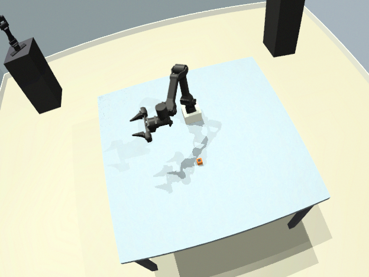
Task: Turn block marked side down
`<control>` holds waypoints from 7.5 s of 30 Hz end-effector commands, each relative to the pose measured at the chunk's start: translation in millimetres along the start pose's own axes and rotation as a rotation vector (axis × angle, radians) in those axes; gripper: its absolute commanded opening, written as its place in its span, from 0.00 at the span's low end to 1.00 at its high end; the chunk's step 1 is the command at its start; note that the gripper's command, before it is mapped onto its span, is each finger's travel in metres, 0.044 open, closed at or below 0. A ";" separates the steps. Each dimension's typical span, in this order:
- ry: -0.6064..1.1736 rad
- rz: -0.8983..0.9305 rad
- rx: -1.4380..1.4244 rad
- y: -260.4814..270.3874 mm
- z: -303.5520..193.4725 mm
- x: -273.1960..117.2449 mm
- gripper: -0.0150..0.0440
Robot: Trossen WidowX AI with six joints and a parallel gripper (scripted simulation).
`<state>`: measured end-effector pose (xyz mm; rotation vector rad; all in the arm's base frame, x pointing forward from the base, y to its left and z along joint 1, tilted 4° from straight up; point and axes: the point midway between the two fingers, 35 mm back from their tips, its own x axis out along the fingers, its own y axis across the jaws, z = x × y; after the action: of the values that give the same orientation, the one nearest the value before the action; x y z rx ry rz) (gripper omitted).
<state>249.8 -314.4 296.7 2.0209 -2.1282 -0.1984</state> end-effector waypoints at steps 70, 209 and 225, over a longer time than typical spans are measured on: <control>2.604 -1.912 -2.504 -164.0 257.4 -292.5 1.00; 2.429 -0.286 -2.301 -163.2 291.8 -291.8 0.25; 2.429 -0.286 -2.301 -163.2 291.8 -291.8 0.61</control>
<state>352.9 -44.9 -39.9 -0.0635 0.5126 -0.0060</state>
